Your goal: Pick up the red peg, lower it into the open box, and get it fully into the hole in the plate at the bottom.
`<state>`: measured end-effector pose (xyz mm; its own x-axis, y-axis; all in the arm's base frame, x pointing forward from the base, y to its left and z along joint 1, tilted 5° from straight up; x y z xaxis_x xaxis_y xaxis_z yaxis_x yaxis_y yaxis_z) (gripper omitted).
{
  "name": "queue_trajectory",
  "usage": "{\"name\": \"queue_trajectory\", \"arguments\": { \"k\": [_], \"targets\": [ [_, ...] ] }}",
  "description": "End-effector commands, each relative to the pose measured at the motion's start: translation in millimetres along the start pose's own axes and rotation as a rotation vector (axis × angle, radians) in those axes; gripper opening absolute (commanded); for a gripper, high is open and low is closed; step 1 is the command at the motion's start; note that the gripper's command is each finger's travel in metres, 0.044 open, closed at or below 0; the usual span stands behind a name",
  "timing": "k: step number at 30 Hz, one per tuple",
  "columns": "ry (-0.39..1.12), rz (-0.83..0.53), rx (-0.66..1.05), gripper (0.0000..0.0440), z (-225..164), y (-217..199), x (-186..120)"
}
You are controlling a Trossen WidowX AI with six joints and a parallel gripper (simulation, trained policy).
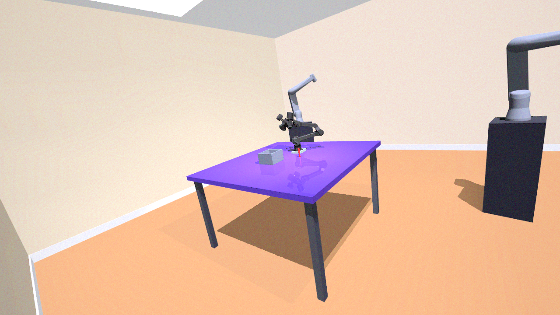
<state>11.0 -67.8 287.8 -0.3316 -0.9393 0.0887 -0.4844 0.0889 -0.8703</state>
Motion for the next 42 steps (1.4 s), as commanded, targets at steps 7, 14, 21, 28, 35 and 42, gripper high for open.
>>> {"name": "queue_trajectory", "arguments": {
  "k": [7, 14, 21, 28, 35, 42],
  "targets": [
    [-0.123, -0.059, 0.201, 0.044, -1.9, -11.3, -3.4],
    [-0.285, -0.088, 0.382, 0.044, 1.5, -20.6, -7.9],
    [-0.462, -0.079, 0.55, 0.044, 7.3, -29.1, -13.8],
    [-0.644, -0.03, 0.705, 0.044, 13.9, -36.4, -21.4],
    [-0.824, 0.062, 0.844, 0.044, 20.6, -42.0, -31.0],
    [-0.992, 0.199, 0.961, 0.044, 27.2, -45.6, -42.3]
  ]
}}
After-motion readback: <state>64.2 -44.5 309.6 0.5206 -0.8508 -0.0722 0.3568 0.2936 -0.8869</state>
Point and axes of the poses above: the point midway between the two fingers, 35 mm back from their tips, its own x axis out along the fingers, its own y axis across the jaws, z = x × y, the point moved 10 cm from there along -x, back along the fingers, and after that the axes turned 10 degrees about x, right-handed, at the moved point
